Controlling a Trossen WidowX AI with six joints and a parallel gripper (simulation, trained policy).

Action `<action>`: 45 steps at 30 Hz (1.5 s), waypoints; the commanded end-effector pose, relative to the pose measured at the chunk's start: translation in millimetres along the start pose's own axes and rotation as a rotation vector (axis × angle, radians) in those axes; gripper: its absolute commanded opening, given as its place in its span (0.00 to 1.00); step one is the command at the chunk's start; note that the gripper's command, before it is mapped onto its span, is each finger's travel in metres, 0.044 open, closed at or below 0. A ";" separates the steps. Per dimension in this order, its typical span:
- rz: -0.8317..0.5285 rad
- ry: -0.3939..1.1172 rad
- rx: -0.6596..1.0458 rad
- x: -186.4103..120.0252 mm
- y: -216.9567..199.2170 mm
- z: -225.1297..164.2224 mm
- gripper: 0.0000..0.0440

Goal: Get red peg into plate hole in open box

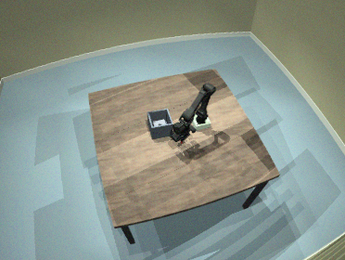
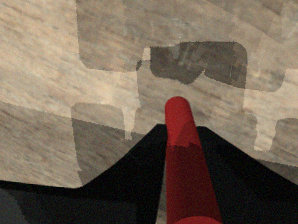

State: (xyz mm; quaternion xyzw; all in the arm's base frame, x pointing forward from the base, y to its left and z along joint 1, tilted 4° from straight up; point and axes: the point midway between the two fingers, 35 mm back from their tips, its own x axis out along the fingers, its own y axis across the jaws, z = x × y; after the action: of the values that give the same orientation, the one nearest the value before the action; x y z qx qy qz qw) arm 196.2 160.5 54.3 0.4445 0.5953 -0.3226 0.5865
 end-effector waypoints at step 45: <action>0.131 -0.183 0.108 -124.4 41.5 137.9 0.00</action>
State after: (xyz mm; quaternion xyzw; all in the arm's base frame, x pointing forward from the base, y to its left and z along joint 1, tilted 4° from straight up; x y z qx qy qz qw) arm 277.6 40.6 168.6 0.4865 0.4908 -0.3485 0.6332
